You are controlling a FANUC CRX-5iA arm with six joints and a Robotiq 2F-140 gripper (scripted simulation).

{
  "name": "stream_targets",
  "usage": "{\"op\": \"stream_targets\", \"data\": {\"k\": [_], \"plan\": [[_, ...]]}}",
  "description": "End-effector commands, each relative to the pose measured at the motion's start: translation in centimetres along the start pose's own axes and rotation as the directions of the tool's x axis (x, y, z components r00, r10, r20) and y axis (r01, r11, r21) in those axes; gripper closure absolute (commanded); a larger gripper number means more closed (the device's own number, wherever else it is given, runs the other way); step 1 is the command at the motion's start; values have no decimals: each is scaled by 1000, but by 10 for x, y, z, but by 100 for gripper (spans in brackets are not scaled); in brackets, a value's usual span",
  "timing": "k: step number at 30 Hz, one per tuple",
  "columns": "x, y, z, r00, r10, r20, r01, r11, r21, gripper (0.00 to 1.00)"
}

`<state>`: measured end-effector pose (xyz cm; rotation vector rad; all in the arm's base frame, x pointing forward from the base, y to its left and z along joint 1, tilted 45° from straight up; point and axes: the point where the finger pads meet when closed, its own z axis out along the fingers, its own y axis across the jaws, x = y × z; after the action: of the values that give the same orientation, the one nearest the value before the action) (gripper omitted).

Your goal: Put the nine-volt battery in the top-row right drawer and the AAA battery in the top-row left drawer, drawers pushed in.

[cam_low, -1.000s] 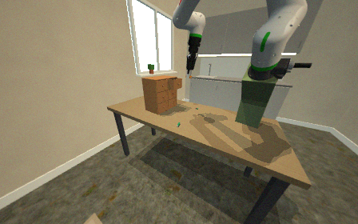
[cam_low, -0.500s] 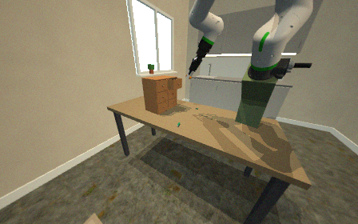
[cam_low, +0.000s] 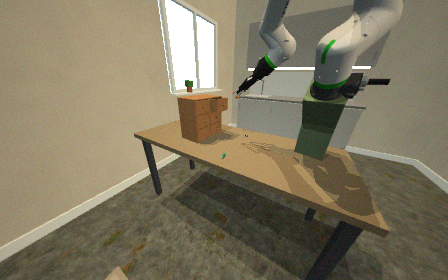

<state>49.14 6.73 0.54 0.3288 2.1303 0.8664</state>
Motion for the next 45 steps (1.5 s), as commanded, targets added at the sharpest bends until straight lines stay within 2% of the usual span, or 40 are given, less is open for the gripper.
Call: {"op": "stream_targets", "data": {"k": [1,9,19,45], "plan": [[10,4,1,989,1,148,6,999,-51,86],[12,4,0,959,8,283,7,999,-50,86],[14,5,0,937,12,350,7,999,-52,86],[13,4,2,928,12,373,7,999,-50,86]]}}
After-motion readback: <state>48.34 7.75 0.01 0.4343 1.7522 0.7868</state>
